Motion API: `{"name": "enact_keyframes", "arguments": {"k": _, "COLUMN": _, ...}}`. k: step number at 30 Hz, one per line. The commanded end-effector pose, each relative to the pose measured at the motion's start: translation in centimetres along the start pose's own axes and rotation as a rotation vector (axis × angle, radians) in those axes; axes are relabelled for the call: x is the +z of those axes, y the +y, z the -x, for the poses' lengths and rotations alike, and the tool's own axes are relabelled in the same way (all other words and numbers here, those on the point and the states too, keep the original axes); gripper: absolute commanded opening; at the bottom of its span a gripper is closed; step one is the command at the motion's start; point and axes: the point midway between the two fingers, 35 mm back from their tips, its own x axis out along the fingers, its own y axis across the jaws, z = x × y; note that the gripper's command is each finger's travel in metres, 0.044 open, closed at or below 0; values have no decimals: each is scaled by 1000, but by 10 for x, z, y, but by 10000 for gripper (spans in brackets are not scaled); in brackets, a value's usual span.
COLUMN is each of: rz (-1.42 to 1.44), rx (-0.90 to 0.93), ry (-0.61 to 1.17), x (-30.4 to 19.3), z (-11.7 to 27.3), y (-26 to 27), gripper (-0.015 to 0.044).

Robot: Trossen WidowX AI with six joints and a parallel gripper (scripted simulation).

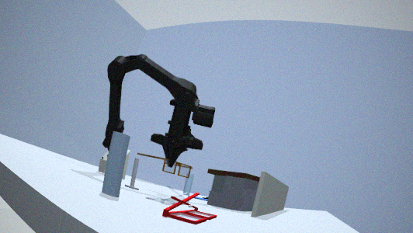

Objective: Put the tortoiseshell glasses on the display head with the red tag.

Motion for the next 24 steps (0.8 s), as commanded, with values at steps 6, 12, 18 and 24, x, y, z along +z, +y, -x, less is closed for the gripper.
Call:
{"name": "enact_keyframes", "arguments": {"k": 6, "rz": -15, "rx": -7, "ry": 0, "x": 1, "z": 19, "y": 1, "gripper": 0}}
{"name": "enact_keyframes", "arguments": {"k": 12, "rz": -173, "rx": -7, "ry": -3, "x": 6, "z": 20, "y": 2, "gripper": 0}}
{"name": "enact_keyframes", "arguments": {"k": 18, "rz": -365, "rx": -6, "ry": -5, "x": 13, "z": 20, "y": 3, "gripper": 0}}
{"name": "enact_keyframes", "arguments": {"k": 24, "rz": -558, "rx": -5, "ry": -7, "x": 20, "z": 21, "y": 4, "gripper": 0}}
